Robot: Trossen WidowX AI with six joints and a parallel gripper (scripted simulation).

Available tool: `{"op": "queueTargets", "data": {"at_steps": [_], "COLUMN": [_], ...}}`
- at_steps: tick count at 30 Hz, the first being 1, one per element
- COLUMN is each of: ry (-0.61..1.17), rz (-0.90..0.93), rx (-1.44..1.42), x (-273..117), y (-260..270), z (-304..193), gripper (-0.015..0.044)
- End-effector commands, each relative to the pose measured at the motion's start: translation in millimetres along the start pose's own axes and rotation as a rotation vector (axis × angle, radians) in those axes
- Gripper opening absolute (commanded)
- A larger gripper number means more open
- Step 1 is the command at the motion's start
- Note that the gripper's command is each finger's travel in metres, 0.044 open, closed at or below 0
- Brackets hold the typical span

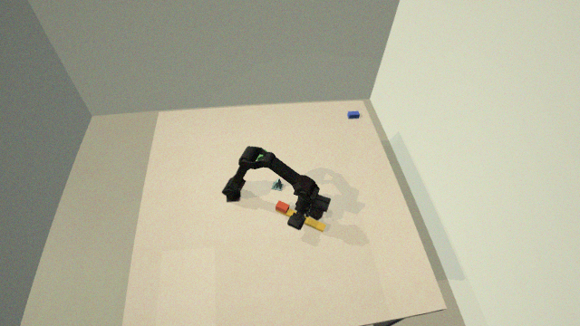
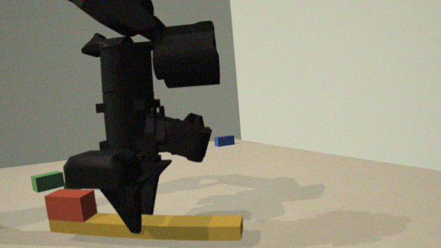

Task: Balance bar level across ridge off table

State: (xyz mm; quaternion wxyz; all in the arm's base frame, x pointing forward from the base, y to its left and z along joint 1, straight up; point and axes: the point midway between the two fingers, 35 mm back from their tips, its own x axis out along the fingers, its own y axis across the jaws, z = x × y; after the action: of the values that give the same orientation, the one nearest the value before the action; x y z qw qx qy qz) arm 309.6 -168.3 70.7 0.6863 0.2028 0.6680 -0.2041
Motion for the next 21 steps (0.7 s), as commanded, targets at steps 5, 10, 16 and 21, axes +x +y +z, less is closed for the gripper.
{"op": "queueTargets", "data": {"at_steps": [5, 10, 16, 21], "ry": [-0.013, -0.012, -0.012, -0.011], "rz": [0.000, -0.001, -0.001, -0.002], "rx": [-0.001, -0.002, -0.002, -0.002], "x": [-23.8, -36.5, -51.9, -64.8], "y": [0.2, 0.1, 0.0, -0.1], "z": [3.2, 3.3, 2.6, 1.4], "gripper": [0.0000, 0.0000, 0.0000, 0.0000]}}
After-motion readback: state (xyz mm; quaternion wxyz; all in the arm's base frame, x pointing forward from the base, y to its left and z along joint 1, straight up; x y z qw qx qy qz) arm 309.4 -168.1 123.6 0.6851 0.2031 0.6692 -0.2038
